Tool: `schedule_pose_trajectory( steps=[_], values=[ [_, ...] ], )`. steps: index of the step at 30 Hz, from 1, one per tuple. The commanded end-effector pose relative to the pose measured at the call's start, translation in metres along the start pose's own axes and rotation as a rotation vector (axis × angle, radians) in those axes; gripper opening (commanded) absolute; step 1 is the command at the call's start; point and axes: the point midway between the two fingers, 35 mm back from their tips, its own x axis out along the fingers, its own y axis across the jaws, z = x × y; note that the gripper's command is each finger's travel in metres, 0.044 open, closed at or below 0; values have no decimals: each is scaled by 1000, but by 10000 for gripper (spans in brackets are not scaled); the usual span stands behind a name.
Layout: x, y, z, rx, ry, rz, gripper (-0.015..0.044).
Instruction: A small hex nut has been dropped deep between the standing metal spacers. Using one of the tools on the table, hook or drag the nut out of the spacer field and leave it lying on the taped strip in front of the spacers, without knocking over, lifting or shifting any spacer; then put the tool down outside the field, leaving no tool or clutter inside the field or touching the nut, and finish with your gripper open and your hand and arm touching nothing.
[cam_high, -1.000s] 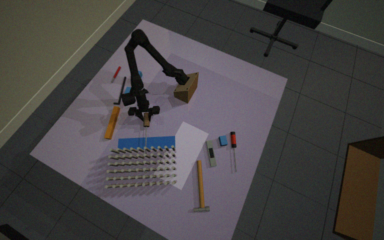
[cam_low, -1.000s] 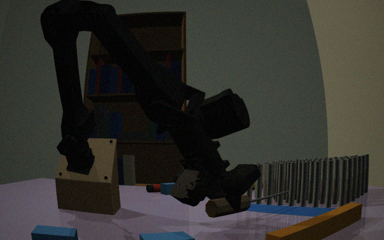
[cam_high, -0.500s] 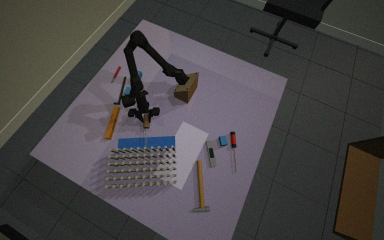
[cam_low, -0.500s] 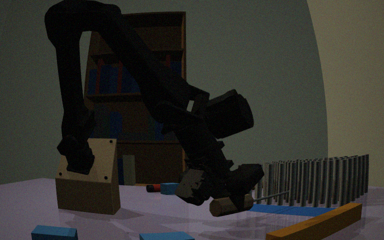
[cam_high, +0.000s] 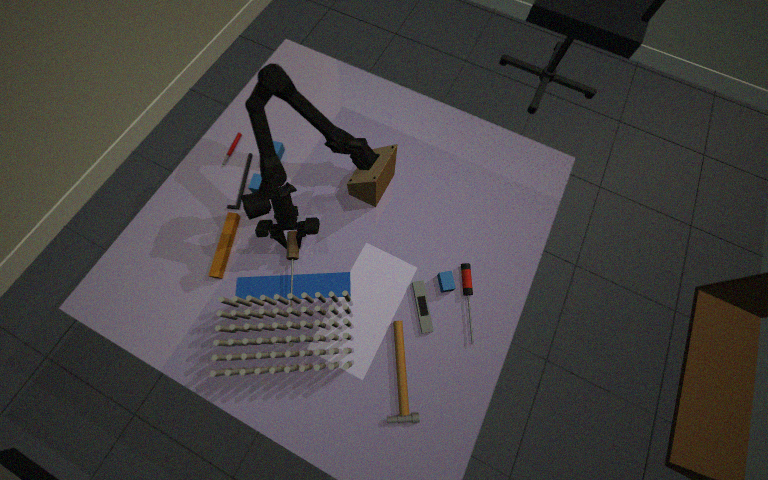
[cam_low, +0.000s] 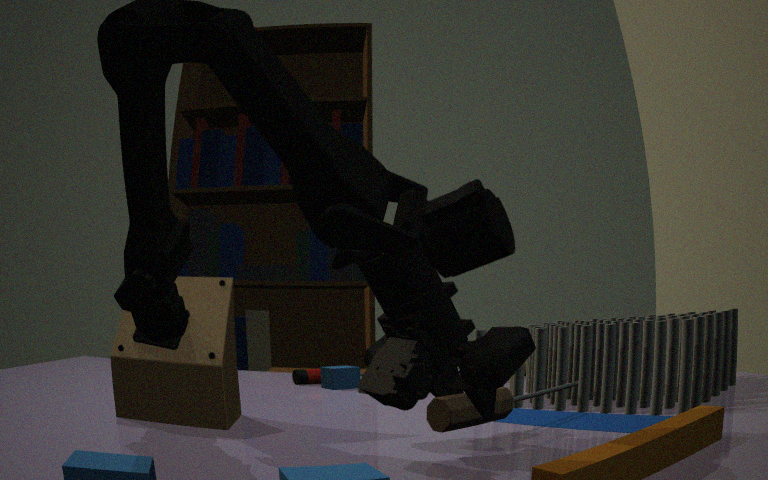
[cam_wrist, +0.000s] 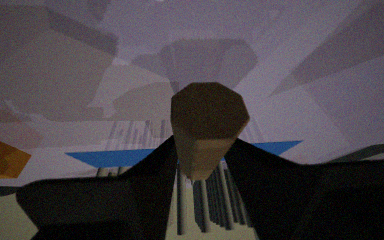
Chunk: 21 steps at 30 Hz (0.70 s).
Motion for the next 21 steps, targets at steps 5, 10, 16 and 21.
schedule_pose_trajectory(
  steps=[5,10,16,21],
  values=[
    [1,5,-9,4,11,14,0],
    [3,5,-12,4,11,14,0],
    [5,5,-15,4,12,14,0],
    [7,5,-18,4,12,14,0]
  ],
)
